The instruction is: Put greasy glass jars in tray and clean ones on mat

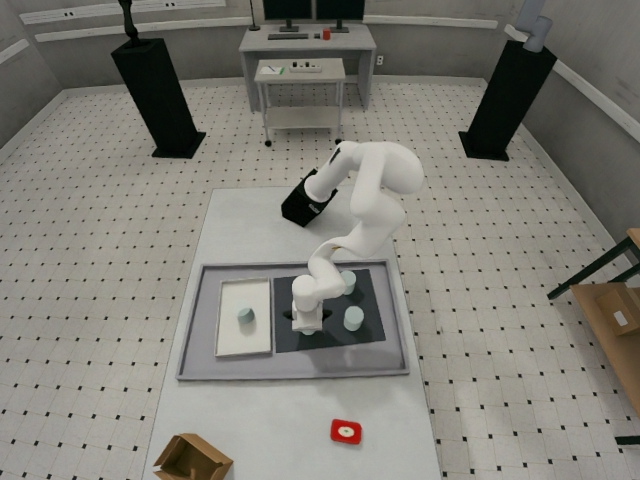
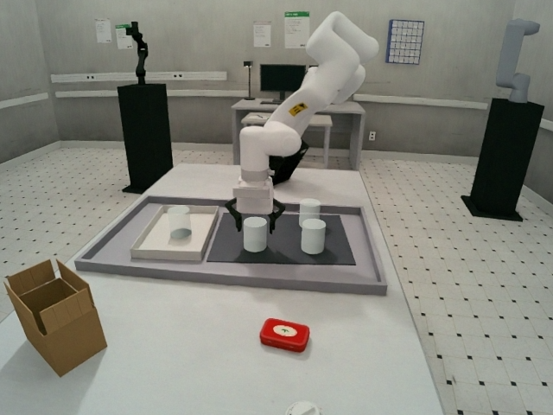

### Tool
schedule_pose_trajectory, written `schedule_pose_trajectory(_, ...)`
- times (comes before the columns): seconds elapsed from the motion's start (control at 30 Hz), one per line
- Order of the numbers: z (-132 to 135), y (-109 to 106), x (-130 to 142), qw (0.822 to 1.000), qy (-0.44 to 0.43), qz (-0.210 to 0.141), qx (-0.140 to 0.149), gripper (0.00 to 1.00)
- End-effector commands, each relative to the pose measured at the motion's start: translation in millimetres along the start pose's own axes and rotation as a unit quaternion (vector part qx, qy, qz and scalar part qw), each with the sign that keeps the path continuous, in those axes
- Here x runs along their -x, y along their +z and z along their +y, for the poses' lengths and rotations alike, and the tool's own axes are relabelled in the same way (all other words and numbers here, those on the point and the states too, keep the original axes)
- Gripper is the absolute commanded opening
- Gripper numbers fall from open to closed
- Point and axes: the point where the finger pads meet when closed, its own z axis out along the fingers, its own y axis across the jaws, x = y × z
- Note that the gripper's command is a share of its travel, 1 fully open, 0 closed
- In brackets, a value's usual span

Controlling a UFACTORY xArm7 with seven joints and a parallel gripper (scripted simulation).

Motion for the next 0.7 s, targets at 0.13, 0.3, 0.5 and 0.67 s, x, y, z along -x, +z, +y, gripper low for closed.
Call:
schedule_pose_trajectory(0.13, 1.0, 4.8, -1.5, 1.0, 0.0, 0.002, 0.001, 1.0)
schedule_pose_trajectory(0.3, 1.0, 4.8, -1.5, 1.0, 0.0, 0.002, 0.001, 0.93)
schedule_pose_trajectory(0.5, 1.0, 4.8, -1.5, 1.0, 0.0, 0.002, 0.001, 0.93)
schedule_pose_trajectory(0.67, 1.0, 4.8, -1.5, 1.0, 0.0, 0.002, 0.001, 0.9)
